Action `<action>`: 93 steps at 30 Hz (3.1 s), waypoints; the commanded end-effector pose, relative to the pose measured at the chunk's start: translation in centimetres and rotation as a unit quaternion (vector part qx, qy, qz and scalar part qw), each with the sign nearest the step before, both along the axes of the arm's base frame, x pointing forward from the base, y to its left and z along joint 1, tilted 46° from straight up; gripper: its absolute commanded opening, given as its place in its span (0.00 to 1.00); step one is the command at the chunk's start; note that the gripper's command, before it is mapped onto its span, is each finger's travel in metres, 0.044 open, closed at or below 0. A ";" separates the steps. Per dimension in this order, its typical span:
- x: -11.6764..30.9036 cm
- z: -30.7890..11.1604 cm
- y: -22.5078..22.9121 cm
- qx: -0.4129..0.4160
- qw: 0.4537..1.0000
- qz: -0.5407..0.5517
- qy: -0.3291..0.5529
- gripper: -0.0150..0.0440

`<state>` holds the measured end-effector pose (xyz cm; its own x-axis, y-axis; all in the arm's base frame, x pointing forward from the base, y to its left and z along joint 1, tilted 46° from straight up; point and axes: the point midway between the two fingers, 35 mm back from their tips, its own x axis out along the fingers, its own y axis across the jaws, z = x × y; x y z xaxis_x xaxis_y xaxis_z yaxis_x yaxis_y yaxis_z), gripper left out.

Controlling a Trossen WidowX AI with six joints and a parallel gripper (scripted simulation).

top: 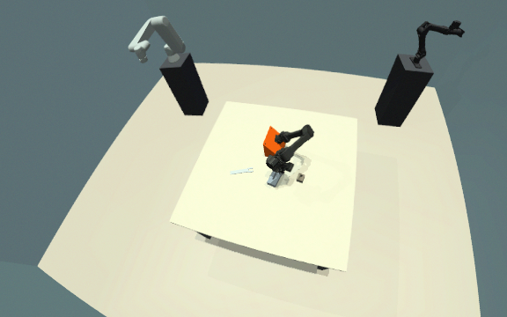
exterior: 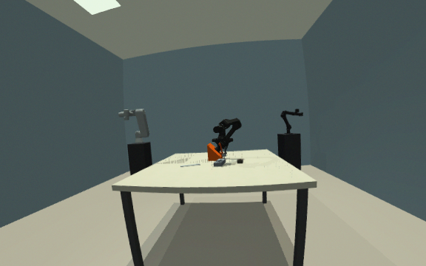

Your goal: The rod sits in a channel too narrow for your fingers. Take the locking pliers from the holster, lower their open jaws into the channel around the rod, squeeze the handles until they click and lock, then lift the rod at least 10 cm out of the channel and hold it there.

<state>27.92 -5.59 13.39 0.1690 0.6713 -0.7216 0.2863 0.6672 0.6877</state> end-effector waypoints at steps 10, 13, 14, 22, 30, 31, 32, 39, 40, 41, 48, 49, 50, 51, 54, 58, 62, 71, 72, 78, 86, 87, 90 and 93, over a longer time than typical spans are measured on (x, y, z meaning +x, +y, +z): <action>-0.8 -2.0 -2.0 0.003 1.000 -0.002 0.001 0.79; -0.9 -2.4 -2.4 0.005 1.000 -0.003 0.000 0.79; -1.0 -2.6 -2.6 0.005 1.000 -0.003 0.000 0.79; -1.0 -2.9 -2.6 0.005 1.000 -0.003 -0.001 0.79; -1.0 -3.0 -2.6 0.004 1.000 -0.003 -0.002 0.79; -1.0 -3.0 -2.6 0.004 1.000 -0.003 -0.002 0.79; -1.0 -3.0 -2.6 0.004 1.000 -0.003 -0.002 0.79; -1.0 -2.9 -2.6 0.004 1.000 -0.003 -0.002 0.79; -1.0 -2.9 -2.6 0.004 1.000 -0.003 -0.002 0.79; -1.0 -2.8 -2.6 0.004 1.000 -0.003 -0.002 0.79; -1.0 -2.8 -2.6 0.004 1.000 -0.003 -0.002 0.79; -1.0 -2.7 -2.6 0.004 1.000 -0.003 -0.002 0.79; -1.0 -2.7 -2.6 0.004 1.000 -0.003 -0.002 0.79; -1.0 -2.7 -2.6 0.004 1.000 -0.003 -0.002 0.79; -1.0 -2.8 -2.5 0.004 1.000 -0.003 -0.002 0.79; -0.9 -3.0 -2.3 0.004 1.000 -0.003 -0.002 0.79; -0.8 -3.3 -2.0 0.004 1.000 -0.003 -0.002 0.79; -0.6 -3.9 -1.4 0.005 1.000 -0.003 -0.002 0.79; -0.6 -3.9 -1.3 0.005 1.000 -0.003 -0.002 0.79; -0.5 -4.3 -0.9 0.005 1.000 -0.003 -0.003 0.79; -0.3 -4.9 -0.4 0.005 1.000 -0.003 -0.003 0.79; -0.3 -4.9 -0.3 0.005 1.000 -0.003 -0.003 0.79; -0.3 -5.0 -0.2 0.005 1.000 -0.003 -0.003 0.79; -0.3 -5.1 -0.1 0.005 1.000 -0.003 -0.003 0.79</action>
